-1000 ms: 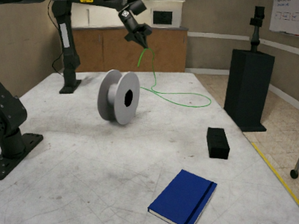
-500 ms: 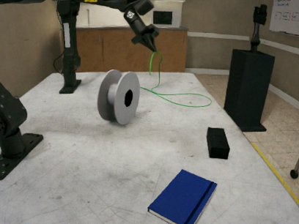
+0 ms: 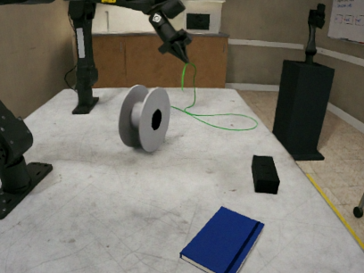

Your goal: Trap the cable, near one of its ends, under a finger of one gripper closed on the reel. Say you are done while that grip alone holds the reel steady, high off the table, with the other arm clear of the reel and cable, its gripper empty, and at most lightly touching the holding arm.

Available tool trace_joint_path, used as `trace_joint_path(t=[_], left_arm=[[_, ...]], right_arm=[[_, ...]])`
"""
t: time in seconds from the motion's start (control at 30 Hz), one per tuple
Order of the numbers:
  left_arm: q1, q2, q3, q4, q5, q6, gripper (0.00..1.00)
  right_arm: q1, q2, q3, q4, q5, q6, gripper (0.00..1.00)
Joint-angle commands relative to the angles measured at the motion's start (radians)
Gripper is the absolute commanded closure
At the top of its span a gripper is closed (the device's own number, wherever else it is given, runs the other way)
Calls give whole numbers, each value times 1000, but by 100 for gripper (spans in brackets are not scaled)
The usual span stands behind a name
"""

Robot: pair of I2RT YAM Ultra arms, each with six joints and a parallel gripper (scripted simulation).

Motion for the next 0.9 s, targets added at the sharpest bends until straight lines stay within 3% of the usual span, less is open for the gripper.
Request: trace_joint_path(t=[0.0,0.27,0.87], left_arm=[[6,-37,-13,-19,-15,2,100],[16,-48,-15,-4,-9,12,100],[65,20,30,-32,151,196,100]], right_arm=[[-12,-30,38,16,11,3,25],[-12,-30,38,16,11,3,25],[-12,-30,38,16,11,3,25]])
